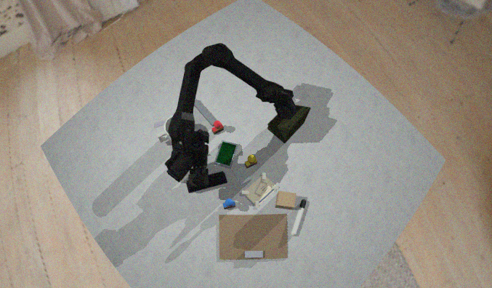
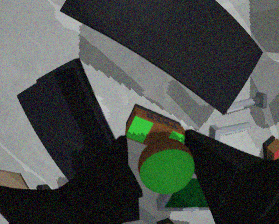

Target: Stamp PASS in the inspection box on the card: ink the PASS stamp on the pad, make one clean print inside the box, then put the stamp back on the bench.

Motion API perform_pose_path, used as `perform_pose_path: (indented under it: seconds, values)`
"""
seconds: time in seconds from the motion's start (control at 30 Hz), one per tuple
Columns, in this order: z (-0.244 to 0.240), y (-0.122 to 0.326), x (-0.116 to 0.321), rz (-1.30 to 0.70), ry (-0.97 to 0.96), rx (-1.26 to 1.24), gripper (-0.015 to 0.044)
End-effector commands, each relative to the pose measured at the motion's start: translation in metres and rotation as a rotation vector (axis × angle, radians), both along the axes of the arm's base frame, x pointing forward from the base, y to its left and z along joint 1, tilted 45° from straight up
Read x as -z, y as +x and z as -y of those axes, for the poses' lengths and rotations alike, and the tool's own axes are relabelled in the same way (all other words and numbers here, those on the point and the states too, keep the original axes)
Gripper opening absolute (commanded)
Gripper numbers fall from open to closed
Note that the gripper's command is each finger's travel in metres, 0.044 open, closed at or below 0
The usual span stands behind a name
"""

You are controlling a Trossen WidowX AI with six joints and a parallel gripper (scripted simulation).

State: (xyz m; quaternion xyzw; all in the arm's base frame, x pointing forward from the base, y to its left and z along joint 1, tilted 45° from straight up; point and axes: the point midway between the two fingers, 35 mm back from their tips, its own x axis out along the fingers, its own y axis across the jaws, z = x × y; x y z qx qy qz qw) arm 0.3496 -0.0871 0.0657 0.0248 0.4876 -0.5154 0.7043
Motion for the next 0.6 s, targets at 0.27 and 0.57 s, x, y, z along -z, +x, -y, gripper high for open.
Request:
perform_pose_path:
  seconds: [0.27,0.57]
  values:
    - [-0.058,0.006,-0.056,-0.004,0.006,-0.003,0.0264]
    - [-0.083,0.001,-0.083,-0.007,0.001,-0.003,0.0264]
